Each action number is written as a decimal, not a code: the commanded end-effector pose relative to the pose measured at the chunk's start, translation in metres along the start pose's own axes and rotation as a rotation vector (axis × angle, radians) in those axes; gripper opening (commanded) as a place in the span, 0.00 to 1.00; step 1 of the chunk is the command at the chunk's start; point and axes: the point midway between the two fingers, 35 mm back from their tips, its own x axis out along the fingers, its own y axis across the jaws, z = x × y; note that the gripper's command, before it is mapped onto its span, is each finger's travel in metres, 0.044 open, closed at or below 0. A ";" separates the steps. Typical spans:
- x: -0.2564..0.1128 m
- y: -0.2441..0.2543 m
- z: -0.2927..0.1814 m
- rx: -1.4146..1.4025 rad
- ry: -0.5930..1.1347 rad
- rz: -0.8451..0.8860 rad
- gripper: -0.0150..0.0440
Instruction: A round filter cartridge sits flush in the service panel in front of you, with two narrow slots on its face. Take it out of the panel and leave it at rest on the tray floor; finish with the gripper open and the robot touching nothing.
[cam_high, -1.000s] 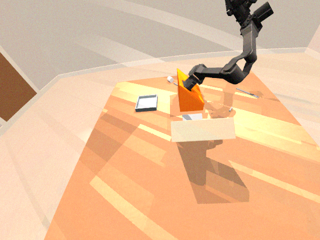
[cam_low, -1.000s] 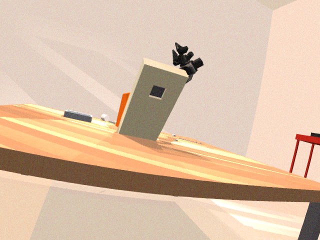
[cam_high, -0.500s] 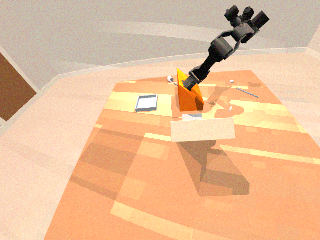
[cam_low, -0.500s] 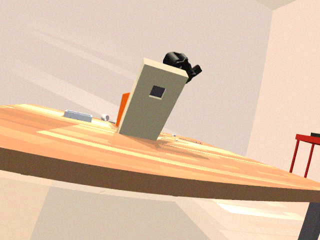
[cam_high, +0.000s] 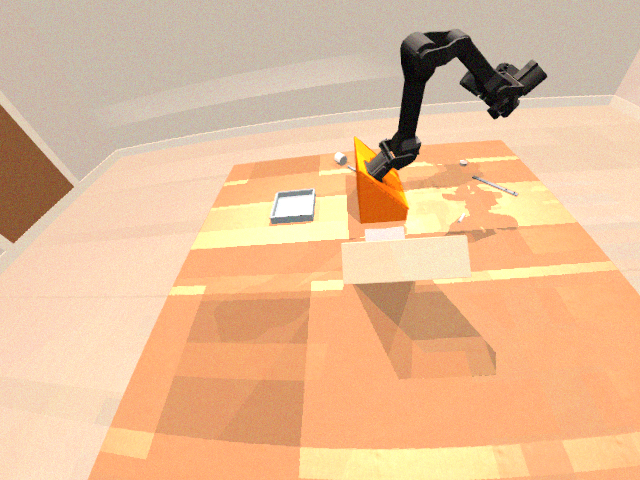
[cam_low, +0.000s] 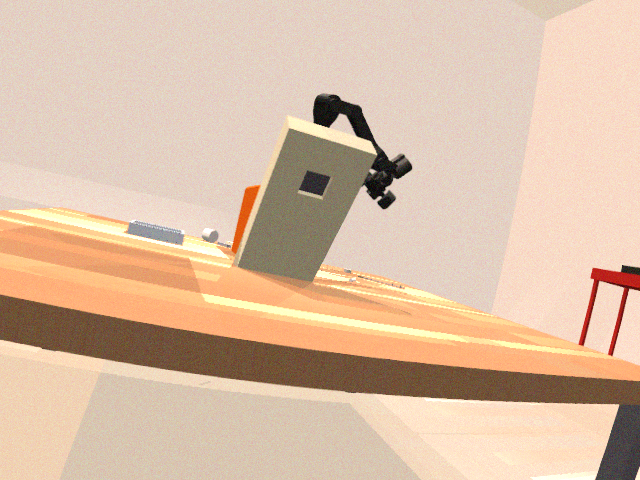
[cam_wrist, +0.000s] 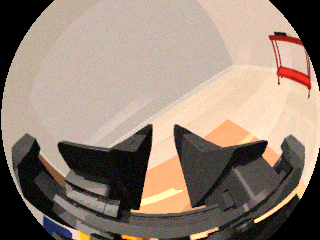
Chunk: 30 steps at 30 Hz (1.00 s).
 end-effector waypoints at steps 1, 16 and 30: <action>-0.015 -0.035 -0.024 -0.032 0.061 -0.142 0.44; -0.191 -0.151 -0.120 -0.220 0.453 -0.787 0.44; -0.402 -0.096 -0.179 -0.225 0.895 -1.281 0.44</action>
